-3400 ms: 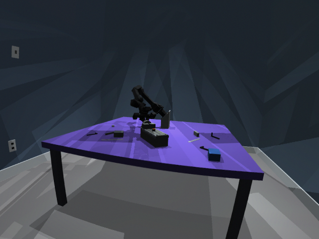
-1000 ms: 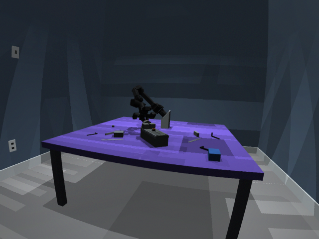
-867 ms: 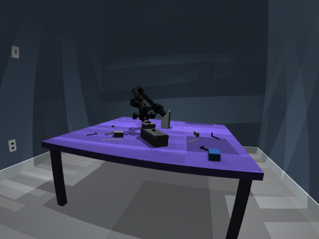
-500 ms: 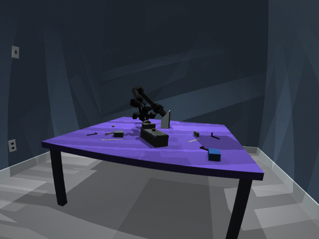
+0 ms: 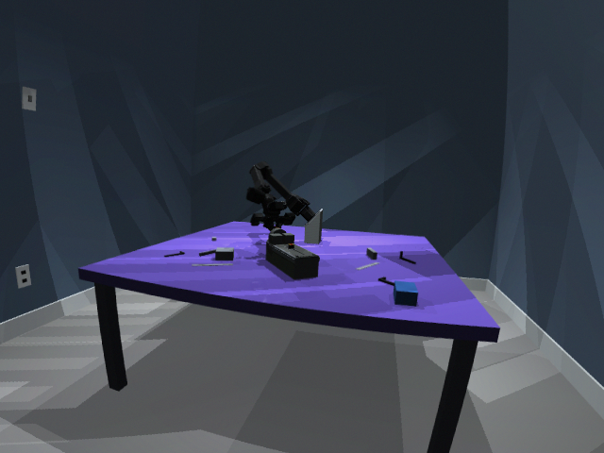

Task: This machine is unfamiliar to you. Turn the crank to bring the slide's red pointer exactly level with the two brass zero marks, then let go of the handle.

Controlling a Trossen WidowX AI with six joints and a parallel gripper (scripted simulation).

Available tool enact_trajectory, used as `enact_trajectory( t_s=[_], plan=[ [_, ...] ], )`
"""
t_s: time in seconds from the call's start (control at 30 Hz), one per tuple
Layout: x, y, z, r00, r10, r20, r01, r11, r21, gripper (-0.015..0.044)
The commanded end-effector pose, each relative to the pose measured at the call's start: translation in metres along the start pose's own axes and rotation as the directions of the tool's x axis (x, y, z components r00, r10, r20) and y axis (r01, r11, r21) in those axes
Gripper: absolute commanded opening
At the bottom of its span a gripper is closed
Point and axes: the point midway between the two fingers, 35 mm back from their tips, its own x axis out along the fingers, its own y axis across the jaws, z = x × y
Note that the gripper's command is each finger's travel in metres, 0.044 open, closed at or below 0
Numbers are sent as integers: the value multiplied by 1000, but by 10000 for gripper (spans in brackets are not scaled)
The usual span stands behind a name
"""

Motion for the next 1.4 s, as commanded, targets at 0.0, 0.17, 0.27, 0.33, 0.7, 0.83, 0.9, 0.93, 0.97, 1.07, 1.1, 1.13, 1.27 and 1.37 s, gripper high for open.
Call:
enact_trajectory(
  t_s=[0.0,0.17,0.27,0.33,0.7,0.83,0.9,0.93,0.97,1.07,1.1,1.13,1.27,1.37],
  plan=[
    [-1,-1,1,1000,-2,3,2,1000,3,0],
    [0,0,0,1000,0,0,0,1000,0,0],
    [0,0,0,1000,0,0,0,1000,0,0],
    [0,0,0,1000,0,0,0,1000,0,26],
    [0,0,0,1000,0,0,0,1000,0,315],
    [0,0,0,1000,0,0,0,1000,0,420],
    [-1,0,1,1000,0,0,0,1000,0,440],
    [-2,0,2,1000,0,0,0,1000,0,440],
    [-5,0,6,1000,1,0,-1,1000,0,440],
    [-15,0,17,1000,2,0,-2,1000,1,440],
    [-19,0,20,1000,2,1,-2,1000,1,440],
    [-22,0,24,1000,2,1,-3,1000,1,440],
    [-35,0,35,1000,2,1,-2,1000,1,440],
    [-38,0,39,1000,2,2,-2,1000,1,440]
  ],
)
